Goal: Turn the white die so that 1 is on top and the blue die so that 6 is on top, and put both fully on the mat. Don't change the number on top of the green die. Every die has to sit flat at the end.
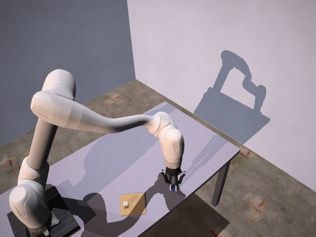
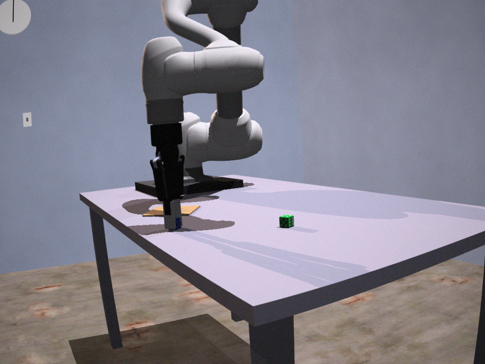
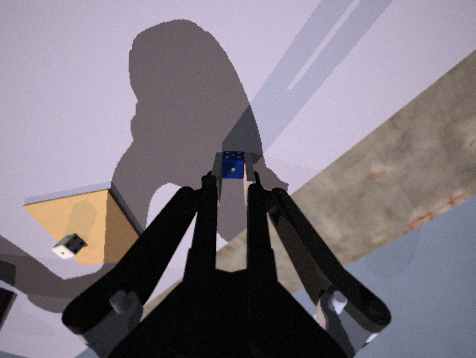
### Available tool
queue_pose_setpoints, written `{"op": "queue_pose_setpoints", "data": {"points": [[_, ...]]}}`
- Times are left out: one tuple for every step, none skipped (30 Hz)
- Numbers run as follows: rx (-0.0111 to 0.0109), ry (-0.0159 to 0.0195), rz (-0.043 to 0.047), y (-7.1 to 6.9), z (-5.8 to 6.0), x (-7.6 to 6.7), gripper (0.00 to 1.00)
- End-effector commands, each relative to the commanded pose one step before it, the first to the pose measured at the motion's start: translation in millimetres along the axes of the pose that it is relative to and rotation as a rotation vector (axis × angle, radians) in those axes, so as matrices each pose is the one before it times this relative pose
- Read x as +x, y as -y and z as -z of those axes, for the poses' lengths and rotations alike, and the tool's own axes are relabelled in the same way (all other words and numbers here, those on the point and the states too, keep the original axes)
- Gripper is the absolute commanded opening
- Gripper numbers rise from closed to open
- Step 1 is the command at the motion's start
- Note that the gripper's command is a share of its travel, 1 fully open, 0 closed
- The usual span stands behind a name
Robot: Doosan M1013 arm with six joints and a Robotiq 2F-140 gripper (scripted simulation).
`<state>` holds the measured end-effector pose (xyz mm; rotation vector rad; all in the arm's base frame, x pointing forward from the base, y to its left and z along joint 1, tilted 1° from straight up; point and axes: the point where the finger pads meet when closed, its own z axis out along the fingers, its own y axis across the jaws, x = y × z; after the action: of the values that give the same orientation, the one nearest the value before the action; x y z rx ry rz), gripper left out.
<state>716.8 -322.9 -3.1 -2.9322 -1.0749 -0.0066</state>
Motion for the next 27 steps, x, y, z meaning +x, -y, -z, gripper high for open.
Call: {"op": "queue_pose_setpoints", "data": {"points": [[0.00011, -0.00014, 0.00003, 0.08, 0.07, 0.0, 0.21], [0.0, 0.0, 0.0, 0.0, 0.0, 0.0, 0.21], [0.0, 0.0, 0.0, 0.0, 0.0, 0.0, 0.21], [0.0, 0.0, 0.0, 0.0, 0.0, 0.0, 0.21], [0.0, 0.0, 0.0, 0.0, 0.0, 0.0, 0.21], [0.0, 0.0, 0.0, 0.0, 0.0, 0.0, 0.21], [0.0, 0.0, 0.0, 0.0, 0.0, 0.0, 0.21], [0.0, 0.0, 0.0, 0.0, 0.0, 0.0, 0.21], [0.0, 0.0, 0.0, 0.0, 0.0, 0.0, 0.21], [0.0, 0.0, 0.0, 0.0, 0.0, 0.0, 0.21], [0.0, 0.0, 0.0, 0.0, 0.06, 0.0, 0.21], [0.0, 0.0, 0.0, 0.0, 0.4, 0.0, 0.21], [0.0, 0.0, 0.0, 0.0, 1.0, 0.0, 0.21], [0.0, 0.0, 0.0, 0.0, 0.0, 0.0, 0.21], [0.0, 0.0, 0.0, 0.0, 0.0, 0.0, 0.21], [0.0, 0.0, 0.0, 0.01, 1.77, 0.0, 0.21], [0.0, 0.0, 0.0, 0.01, 2.65, 0.0, 0.21], [0.0, 0.0, 0.0, 0.0, 3.6, 0.0, 0.21], [0.0, 0.0, 0.0, 0.0, 4.53, 0.0, 0.21], [0.0, 0.0, 0.0, 0.0, 5.42, 0.0, 0.21], [0.0, 0.0, 0.0, 0.0, 6.22, 0.0, 0.21], [0.0, 0.0, 0.0, 0.0, 6.91, 0.0, 0.21], [0.0, 0.0, 0.0, 0.0, 7.43, 0.0, 0.21], [0.0, 0.0, 0.0, 0.0, 7.79, 0.0, 0.21], [0.0, 0.0, 0.0, 0.0, 7.93, 0.0, 0.21], [0.0, 0.0, 0.0, 0.0, 7.87, 0.0, 0.21], [0.0, 0.0, 0.0, 0.0, 7.54, 0.0, 0.21]]}}
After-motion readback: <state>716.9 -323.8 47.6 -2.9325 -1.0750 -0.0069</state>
